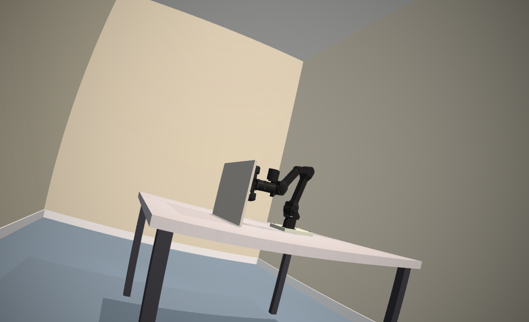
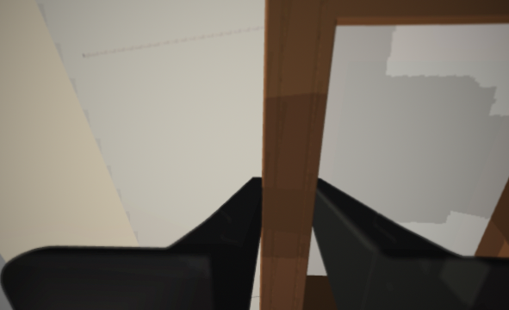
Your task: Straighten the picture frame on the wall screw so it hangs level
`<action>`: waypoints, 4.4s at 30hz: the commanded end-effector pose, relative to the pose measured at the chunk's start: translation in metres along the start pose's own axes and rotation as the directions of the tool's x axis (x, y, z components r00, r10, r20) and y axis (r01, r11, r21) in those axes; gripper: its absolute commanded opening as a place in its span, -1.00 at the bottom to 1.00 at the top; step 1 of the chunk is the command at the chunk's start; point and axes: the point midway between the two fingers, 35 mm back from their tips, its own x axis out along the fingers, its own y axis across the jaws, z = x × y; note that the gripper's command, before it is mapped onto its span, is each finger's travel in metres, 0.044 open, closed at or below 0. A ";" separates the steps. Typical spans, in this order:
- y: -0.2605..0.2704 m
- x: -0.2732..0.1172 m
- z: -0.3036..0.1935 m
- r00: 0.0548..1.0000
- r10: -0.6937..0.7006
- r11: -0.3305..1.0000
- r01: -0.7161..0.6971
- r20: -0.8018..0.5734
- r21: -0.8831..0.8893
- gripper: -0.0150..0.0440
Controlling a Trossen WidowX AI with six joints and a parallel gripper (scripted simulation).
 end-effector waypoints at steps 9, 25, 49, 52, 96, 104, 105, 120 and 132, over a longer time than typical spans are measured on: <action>0.004 0.000 -0.002 1.000 0.013 1.000 -0.013 0.002 0.007 -0.49; 0.005 0.000 -0.006 1.000 0.013 1.000 -0.013 0.002 0.007 -0.49; 0.002 0.000 -0.005 1.000 0.013 1.000 -0.013 0.002 0.007 -0.49; 0.001 0.000 -0.005 1.000 0.013 1.000 -0.013 0.002 0.007 -0.49; -0.006 0.001 -0.006 1.000 0.002 0.994 -0.002 0.000 -0.105 -0.49; -0.005 0.000 -0.006 1.000 0.002 0.990 -0.002 0.000 -0.144 -0.49; -0.005 0.000 -0.006 1.000 0.002 0.988 -0.002 0.000 -0.152 -0.49; -0.005 0.000 -0.006 1.000 0.003 0.989 -0.003 -0.001 -0.150 0.39; -0.006 -0.081 -0.010 1.000 0.004 1.000 -0.004 0.003 -0.025 0.39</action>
